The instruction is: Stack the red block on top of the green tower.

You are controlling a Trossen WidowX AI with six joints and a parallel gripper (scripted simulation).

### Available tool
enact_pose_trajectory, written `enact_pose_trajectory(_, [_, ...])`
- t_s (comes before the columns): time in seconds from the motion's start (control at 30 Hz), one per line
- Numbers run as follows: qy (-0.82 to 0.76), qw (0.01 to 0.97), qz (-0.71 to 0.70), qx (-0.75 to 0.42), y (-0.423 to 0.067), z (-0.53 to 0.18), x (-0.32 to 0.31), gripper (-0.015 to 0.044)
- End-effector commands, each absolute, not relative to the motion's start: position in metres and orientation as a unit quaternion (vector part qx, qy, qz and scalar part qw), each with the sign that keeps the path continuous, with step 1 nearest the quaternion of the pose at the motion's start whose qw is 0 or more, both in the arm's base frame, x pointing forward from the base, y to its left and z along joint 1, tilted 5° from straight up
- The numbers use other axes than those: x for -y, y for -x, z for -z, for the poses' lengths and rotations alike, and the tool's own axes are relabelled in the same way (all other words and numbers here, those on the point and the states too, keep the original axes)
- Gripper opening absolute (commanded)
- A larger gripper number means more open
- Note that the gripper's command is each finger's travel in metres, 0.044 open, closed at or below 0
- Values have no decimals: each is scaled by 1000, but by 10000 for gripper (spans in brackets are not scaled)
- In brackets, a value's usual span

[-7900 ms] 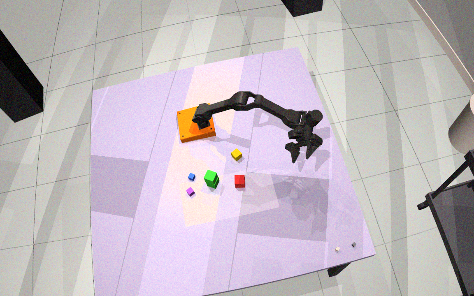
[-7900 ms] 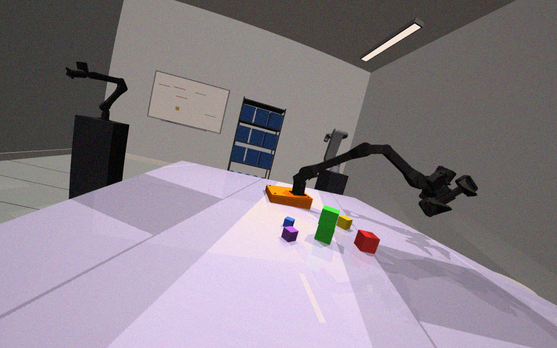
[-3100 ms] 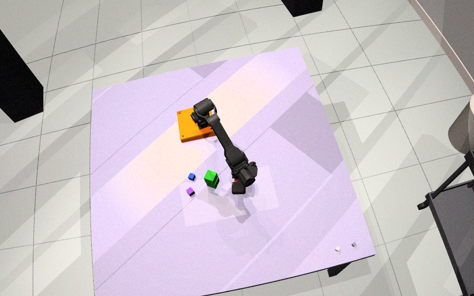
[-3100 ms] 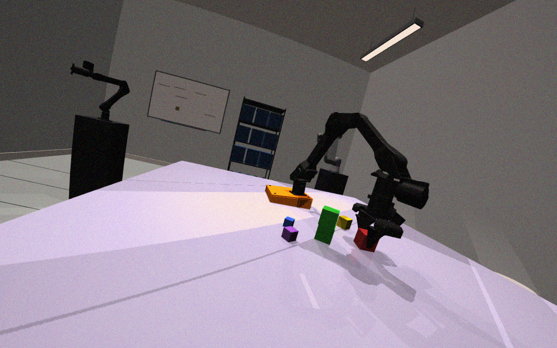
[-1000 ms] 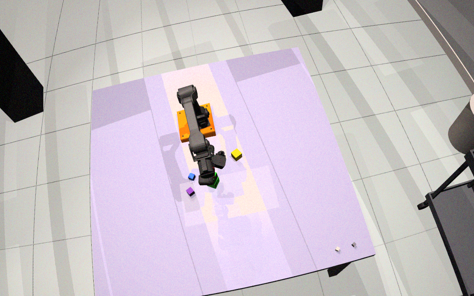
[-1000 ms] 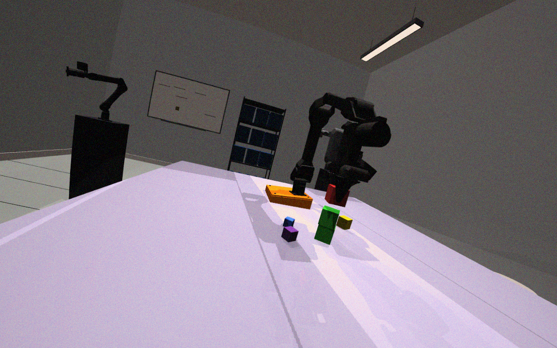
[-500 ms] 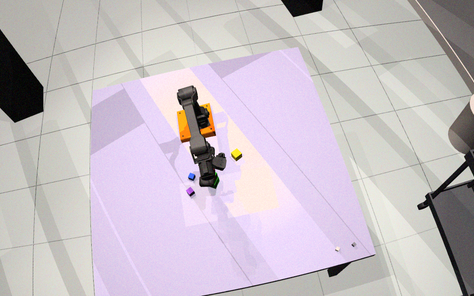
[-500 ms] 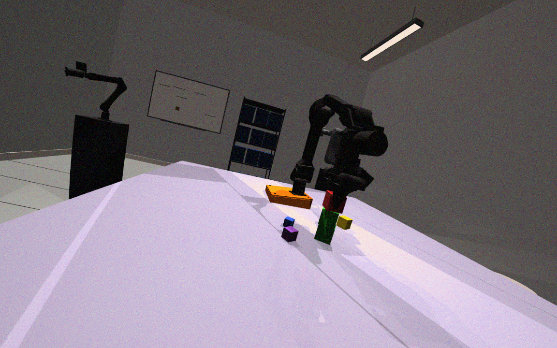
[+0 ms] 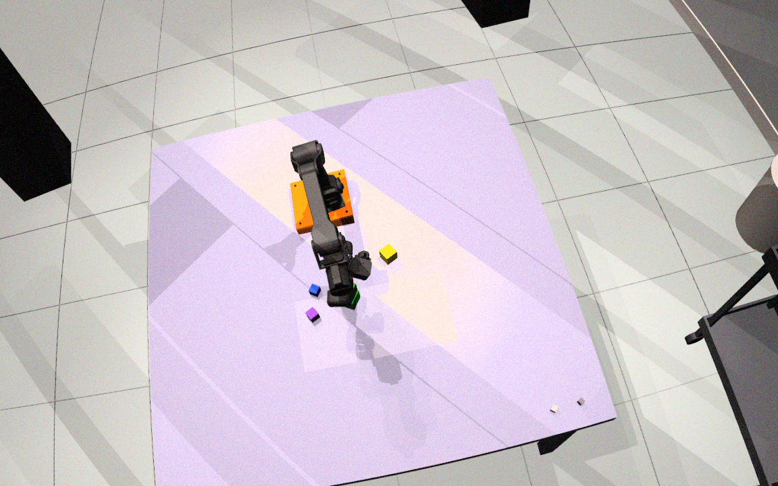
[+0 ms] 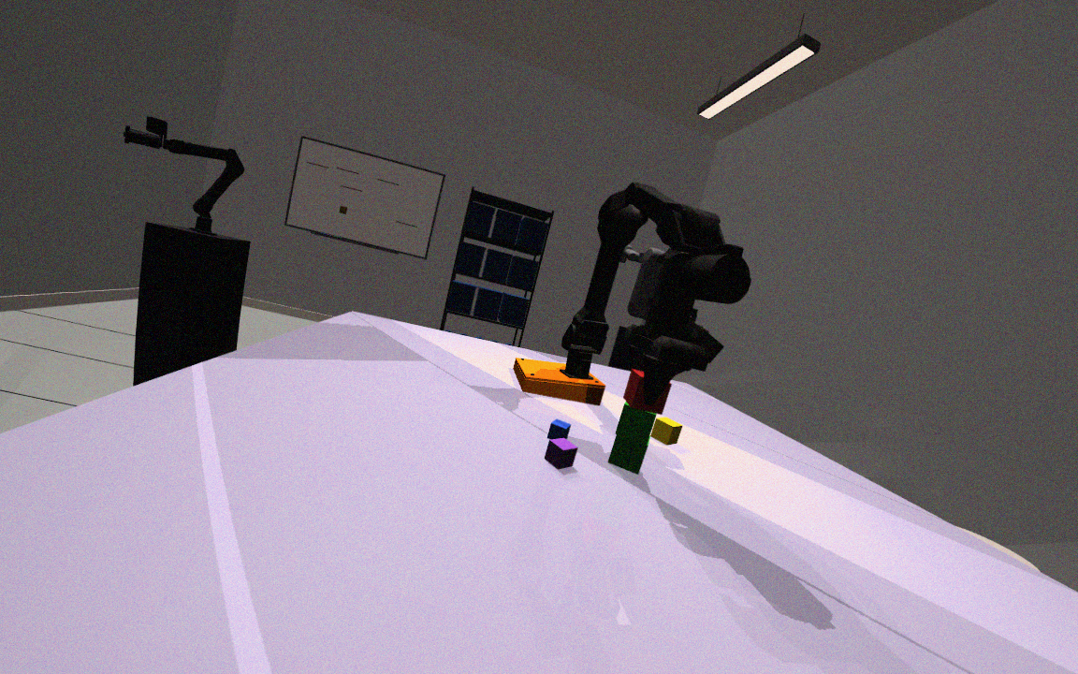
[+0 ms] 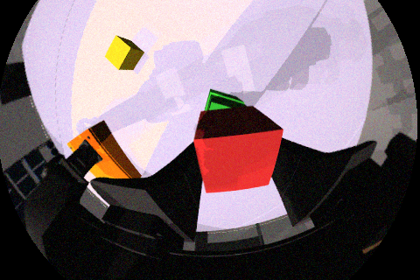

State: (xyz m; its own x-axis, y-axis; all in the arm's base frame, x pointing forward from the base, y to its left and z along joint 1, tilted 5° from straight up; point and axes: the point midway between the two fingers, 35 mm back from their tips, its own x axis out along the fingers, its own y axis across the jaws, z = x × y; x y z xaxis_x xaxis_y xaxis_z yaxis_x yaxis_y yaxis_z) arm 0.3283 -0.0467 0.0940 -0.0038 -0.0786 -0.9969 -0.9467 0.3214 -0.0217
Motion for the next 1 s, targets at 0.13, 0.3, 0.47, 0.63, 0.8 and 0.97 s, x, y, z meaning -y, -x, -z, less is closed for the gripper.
enact_pose_trajectory(0.13, [435, 556, -390, -592, -328, -93, 47, 0])
enact_pose_trajectory(0.3, [433, 557, -390, -592, -328, -94, 47, 26])
enact_pose_trajectory(0.47, [433, 557, -390, -592, -328, -94, 47, 157])
enact_pose_trajectory(0.63, [433, 557, -390, -592, -328, -94, 47, 289])
enact_pose_trajectory(0.8, [433, 557, -390, -592, -328, -94, 47, 420])
enact_pose_trajectory(0.97, [433, 557, -390, -592, -328, -94, 47, 440])
